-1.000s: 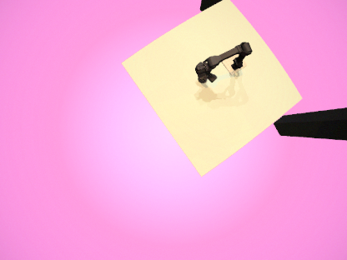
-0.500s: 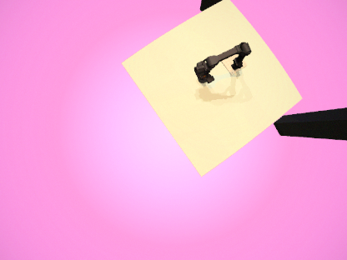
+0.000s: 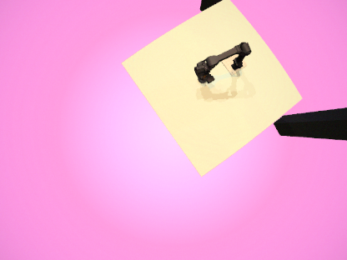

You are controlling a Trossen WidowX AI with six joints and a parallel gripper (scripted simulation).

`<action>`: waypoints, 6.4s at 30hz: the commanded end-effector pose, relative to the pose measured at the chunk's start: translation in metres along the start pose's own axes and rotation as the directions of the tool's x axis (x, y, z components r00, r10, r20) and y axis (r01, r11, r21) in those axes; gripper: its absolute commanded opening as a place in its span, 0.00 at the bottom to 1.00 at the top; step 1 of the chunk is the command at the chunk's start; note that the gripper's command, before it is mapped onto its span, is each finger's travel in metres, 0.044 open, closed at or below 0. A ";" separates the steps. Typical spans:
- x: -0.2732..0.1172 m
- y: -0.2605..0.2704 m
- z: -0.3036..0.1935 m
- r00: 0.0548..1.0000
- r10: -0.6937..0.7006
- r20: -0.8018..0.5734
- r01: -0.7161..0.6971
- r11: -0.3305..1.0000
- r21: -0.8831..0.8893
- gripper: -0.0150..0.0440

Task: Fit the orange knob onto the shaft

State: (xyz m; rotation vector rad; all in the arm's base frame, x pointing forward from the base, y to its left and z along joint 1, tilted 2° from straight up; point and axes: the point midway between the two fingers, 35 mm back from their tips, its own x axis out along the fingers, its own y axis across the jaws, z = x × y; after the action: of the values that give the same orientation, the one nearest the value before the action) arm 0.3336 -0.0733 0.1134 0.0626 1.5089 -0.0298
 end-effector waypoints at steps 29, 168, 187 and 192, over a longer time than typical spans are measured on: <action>0.002 0.001 -0.001 1.000 0.003 0.004 -0.003 1.000 0.002 0.25; 0.006 0.002 -0.003 1.000 0.003 0.003 -0.003 0.995 0.098 0.25; 0.017 0.003 -0.004 1.000 0.003 0.003 -0.003 1.000 0.029 0.25; 0.019 0.003 -0.004 1.000 0.003 0.003 -0.003 0.998 0.063 0.25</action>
State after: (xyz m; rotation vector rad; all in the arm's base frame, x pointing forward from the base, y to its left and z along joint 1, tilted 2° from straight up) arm 0.3319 -0.0704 0.0977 0.0959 1.4999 -0.0603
